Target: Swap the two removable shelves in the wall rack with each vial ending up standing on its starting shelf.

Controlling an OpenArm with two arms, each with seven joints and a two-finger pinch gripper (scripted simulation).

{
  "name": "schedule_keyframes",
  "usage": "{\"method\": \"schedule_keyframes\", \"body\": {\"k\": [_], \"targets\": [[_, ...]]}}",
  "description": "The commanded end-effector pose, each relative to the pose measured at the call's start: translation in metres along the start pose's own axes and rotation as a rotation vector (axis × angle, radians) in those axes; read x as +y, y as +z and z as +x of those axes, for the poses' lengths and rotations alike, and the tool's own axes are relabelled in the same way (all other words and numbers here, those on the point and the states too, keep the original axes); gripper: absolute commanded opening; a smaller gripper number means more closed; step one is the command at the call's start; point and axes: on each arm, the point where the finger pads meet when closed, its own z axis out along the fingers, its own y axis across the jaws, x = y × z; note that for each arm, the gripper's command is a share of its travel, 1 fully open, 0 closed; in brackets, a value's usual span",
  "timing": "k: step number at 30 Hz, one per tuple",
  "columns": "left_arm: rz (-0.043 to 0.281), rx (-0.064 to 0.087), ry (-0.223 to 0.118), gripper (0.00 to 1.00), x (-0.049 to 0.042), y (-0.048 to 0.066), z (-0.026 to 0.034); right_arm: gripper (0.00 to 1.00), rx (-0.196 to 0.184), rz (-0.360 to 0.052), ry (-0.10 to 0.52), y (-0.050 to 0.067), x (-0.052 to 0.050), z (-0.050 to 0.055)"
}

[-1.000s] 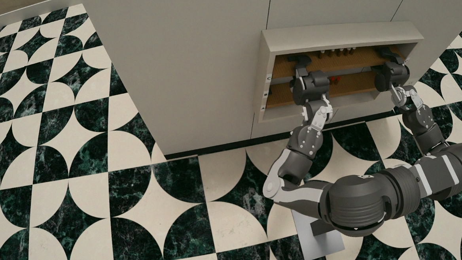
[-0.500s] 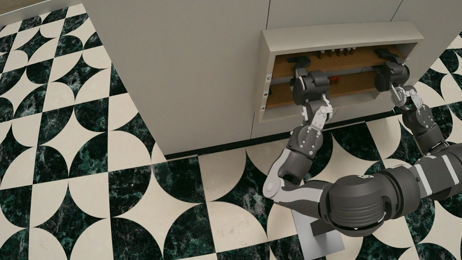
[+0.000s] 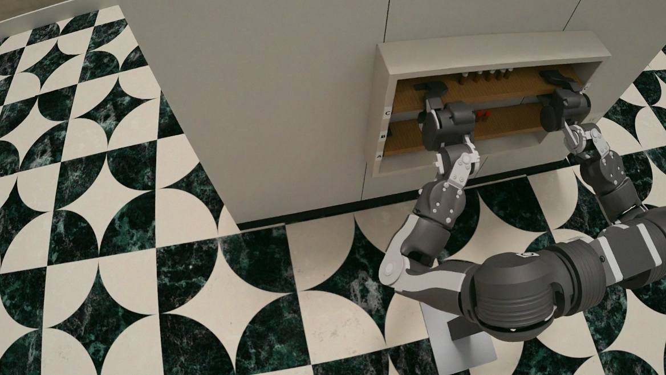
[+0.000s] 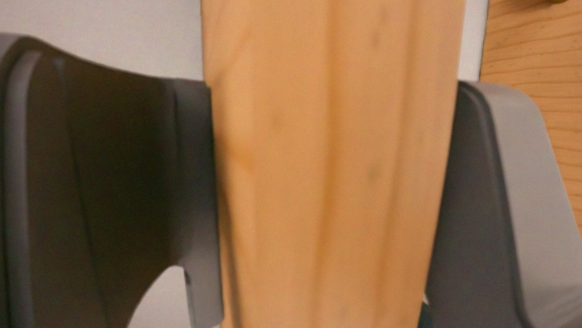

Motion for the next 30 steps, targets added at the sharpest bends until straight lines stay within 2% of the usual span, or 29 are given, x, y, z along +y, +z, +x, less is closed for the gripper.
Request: {"method": "schedule_keyframes", "body": {"k": [1,8,30], "targets": [[-0.002,-0.001,-0.002,0.05,0.0000,0.0004,-0.0008,0.05,0.004,0.001,0.000,0.0000,0.0000,0.0010],[-0.002,-0.001,-0.002,0.00,0.0000,0.0004,-0.0008,0.00,0.004,0.001,0.000,0.0000,0.0000,0.0010],[-0.002,-0.001,-0.002,0.00,-0.0056,0.0004,-0.0008,0.00,0.004,0.001,0.000,0.0001,0.0056,0.0010]]}}
